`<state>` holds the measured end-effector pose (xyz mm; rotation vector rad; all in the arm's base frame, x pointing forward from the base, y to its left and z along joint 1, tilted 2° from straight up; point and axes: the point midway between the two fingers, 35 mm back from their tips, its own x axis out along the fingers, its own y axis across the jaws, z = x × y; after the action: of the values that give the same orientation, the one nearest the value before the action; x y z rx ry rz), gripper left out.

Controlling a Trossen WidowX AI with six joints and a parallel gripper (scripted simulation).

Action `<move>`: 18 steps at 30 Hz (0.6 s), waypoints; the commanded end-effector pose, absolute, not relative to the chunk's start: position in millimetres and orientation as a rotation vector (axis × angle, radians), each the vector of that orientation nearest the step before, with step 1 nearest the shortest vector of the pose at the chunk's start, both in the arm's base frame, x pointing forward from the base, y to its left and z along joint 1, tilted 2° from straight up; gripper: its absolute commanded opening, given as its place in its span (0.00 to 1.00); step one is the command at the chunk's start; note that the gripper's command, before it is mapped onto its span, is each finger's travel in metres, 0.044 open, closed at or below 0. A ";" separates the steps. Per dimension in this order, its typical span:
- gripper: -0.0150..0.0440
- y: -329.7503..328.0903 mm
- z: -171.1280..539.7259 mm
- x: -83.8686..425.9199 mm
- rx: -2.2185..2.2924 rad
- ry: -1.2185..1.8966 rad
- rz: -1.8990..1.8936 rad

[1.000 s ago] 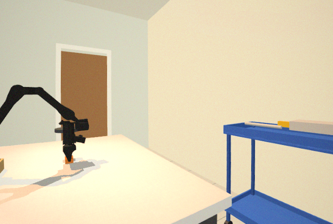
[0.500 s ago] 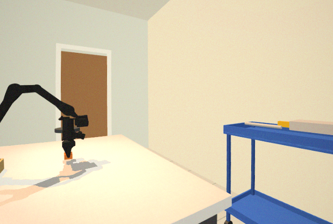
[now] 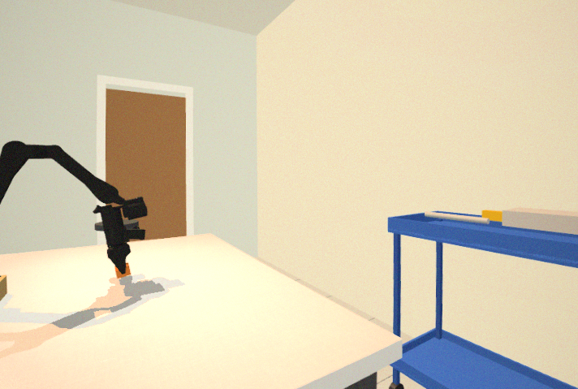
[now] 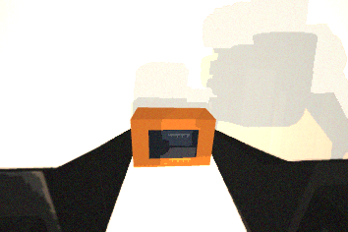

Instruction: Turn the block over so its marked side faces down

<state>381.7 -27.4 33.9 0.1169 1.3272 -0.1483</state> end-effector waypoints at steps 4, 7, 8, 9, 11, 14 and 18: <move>0.25 -27.5 31.7 380.7 0.110 1.224 -0.159; 0.25 -27.3 31.1 380.3 0.105 1.178 -0.161; 0.25 -27.3 31.0 380.1 0.104 1.163 -0.162; 0.25 -27.3 30.9 379.8 0.103 1.148 -0.162; 0.25 -27.2 30.8 379.2 0.100 1.117 -0.164; 0.25 -27.0 31.0 377.9 0.097 1.071 -0.166; 0.25 -26.8 31.7 375.6 0.093 1.009 -0.168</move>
<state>378.5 -26.6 30.9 0.0912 1.0510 -0.1605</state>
